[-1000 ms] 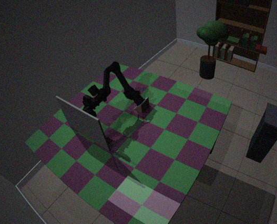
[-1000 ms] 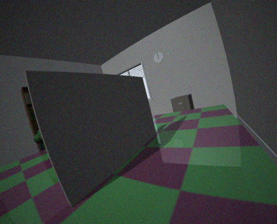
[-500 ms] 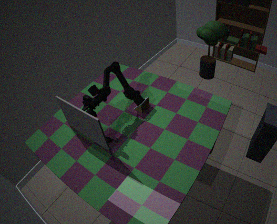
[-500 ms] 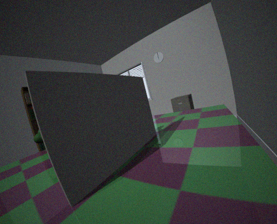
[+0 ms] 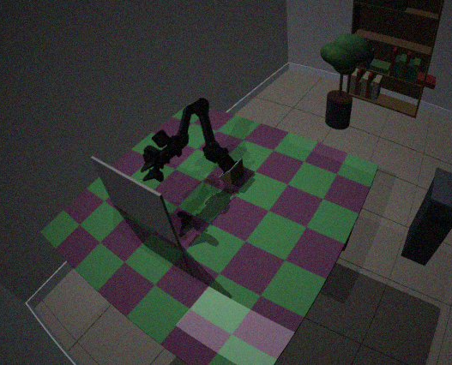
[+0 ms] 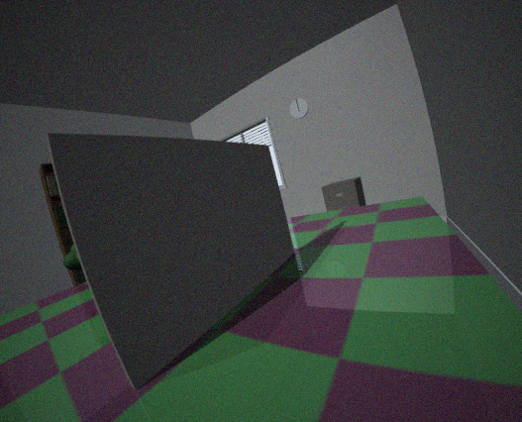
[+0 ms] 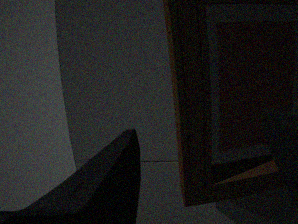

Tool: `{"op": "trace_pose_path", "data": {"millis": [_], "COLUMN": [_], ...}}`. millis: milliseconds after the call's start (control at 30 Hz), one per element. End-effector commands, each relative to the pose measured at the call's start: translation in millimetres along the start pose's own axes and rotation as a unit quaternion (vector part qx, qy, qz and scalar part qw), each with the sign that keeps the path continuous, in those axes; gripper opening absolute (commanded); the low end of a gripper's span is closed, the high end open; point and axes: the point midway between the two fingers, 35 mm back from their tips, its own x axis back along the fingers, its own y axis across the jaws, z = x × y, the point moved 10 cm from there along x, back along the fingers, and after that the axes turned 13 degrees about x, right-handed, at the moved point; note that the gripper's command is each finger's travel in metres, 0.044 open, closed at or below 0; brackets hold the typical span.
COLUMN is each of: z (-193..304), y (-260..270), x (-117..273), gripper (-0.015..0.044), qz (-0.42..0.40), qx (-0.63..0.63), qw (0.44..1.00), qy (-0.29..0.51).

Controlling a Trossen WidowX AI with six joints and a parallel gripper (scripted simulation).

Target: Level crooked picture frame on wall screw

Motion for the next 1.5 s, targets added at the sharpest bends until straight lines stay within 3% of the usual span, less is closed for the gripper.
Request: {"op": "trace_pose_path", "data": {"millis": [0,233,700,1467], "z": [7.4,6.6,15.4,15.5], "y": [-4.5,0.6,40.4,40.3], "x": [33.1,35.5,126.4,127.4], "gripper": [0.026,0.026,0.026,0.026], "qz": [-0.001,0.0,0.0,0.0], "qx": [0.051,0.047,0.059,0.06], "qw": [0.999,0.999,0.998,0.998], "qy": [0.004,0.001,0.008,0.009]}}
